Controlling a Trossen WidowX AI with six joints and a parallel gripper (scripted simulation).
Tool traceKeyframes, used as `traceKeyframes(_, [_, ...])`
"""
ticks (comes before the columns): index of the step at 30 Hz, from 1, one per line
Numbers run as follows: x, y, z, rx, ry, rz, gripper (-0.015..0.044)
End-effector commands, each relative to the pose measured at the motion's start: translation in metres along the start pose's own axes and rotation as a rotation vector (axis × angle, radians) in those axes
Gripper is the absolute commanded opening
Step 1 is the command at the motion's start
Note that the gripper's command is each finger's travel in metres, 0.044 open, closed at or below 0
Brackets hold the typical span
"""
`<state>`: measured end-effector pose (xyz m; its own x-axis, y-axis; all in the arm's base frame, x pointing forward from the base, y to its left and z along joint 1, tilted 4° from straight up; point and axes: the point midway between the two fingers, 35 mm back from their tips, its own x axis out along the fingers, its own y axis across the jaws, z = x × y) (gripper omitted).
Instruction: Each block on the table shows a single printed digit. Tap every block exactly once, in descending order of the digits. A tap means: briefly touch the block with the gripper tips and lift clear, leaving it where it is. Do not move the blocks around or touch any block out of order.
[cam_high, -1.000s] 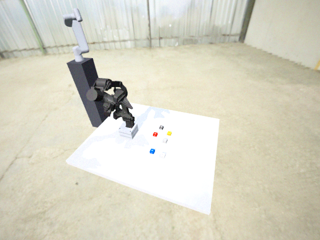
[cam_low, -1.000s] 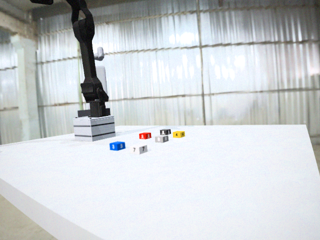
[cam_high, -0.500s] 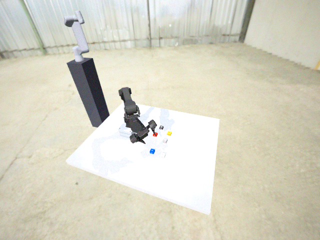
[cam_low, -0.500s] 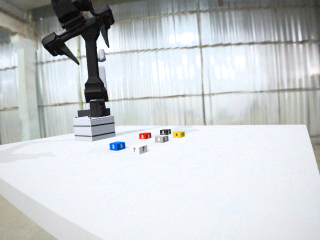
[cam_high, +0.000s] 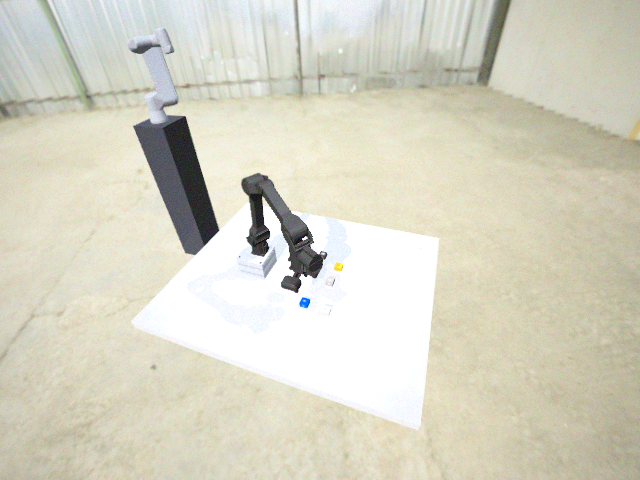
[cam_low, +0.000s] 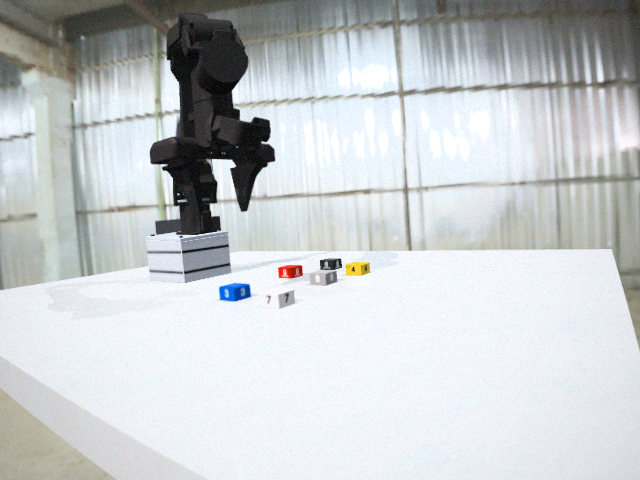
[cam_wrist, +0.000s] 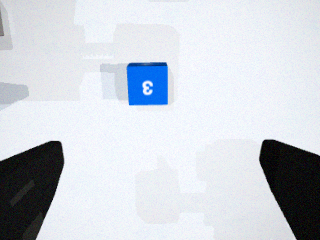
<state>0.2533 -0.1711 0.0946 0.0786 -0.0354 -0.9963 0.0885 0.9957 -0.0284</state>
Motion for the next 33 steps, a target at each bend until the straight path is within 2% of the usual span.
traceKeyframes(1, [0.0,0.0,-0.002,-0.025,0.004,-0.019,0.04])
traceKeyframes(19, [0.0,0.002,-0.002,-0.025,0.004,-0.018,0.04])
traceKeyframes(26, [0.0,0.094,0.0,-0.024,0.007,-0.007,0.04])
traceKeyframes(33, [0.001,0.18,-0.03,-0.023,0.008,0.0,0.04])
